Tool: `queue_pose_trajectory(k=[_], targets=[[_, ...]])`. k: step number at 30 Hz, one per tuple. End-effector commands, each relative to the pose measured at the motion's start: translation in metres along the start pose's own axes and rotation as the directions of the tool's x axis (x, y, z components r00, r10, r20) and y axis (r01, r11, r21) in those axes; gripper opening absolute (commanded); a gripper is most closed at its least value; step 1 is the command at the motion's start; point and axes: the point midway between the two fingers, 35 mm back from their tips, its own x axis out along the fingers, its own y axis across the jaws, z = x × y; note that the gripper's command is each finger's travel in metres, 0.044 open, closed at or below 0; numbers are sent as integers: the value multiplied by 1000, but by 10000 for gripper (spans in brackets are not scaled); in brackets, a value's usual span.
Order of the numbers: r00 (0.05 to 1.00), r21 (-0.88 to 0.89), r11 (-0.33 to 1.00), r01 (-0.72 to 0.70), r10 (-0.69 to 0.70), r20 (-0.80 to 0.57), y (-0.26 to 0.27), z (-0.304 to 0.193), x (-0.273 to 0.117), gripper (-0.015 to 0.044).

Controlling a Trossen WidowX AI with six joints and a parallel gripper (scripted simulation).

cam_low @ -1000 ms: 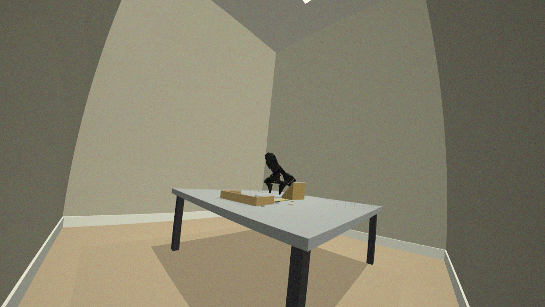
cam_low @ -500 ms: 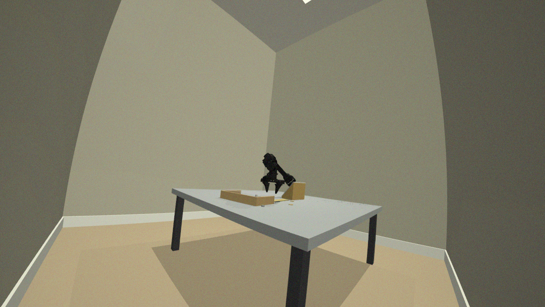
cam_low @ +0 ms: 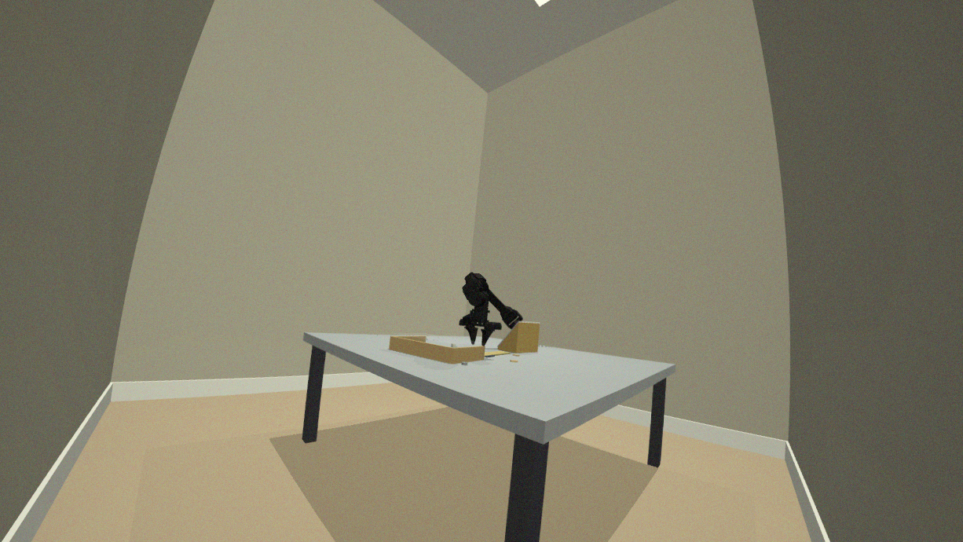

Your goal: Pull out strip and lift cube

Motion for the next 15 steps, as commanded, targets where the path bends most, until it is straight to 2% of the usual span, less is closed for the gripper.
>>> queue_pose_trajectory(k=[1, 15], targets=[[1000, -7, 1000, 5, -5, 0, 0, -1, 8, 250], [1000, -7, 1000, 7, -7, 0, 0, -2, 30, 250]])
